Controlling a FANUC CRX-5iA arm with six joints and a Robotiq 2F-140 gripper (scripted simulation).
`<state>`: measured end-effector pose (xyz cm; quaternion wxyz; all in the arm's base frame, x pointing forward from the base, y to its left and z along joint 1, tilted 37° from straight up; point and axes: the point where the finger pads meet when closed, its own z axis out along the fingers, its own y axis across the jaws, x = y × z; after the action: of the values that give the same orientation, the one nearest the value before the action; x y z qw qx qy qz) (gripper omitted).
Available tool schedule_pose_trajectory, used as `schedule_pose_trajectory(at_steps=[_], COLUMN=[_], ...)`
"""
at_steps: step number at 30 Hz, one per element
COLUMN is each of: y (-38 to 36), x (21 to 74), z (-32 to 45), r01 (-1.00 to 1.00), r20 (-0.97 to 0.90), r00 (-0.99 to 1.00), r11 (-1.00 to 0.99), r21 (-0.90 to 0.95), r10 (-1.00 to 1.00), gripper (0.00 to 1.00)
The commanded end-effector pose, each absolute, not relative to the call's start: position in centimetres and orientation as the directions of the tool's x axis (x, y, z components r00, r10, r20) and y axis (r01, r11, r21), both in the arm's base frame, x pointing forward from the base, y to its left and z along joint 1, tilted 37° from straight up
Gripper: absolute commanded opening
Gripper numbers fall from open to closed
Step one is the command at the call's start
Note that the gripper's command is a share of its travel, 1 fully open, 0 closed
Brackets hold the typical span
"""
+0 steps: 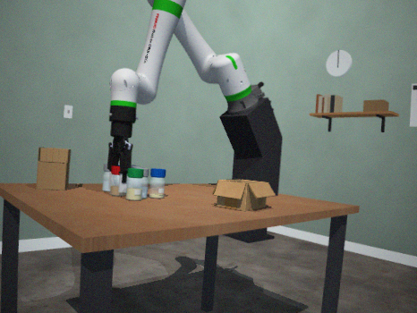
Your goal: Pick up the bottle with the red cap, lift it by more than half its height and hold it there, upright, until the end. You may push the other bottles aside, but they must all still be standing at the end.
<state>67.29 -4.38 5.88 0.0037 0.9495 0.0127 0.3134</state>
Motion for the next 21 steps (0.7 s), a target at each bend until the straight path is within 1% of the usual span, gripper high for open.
schedule_pose_trajectory(at_steps=[1, 9, 21], y=[-4.4, -4.4, -4.4], x=[67.2, 67.2, 65.7], z=[5.9, 5.8, 7.8], r01=[0.022, 0.022, 0.022], r20=[0.597, 0.597, 0.597], r00=[0.802, 0.802, 0.802], r11=[-1.000, -1.000, -1.000], r21=[0.015, 0.015, 0.015], r10=[0.026, 0.026, 0.026], gripper=[0.51, 0.51, 0.51])
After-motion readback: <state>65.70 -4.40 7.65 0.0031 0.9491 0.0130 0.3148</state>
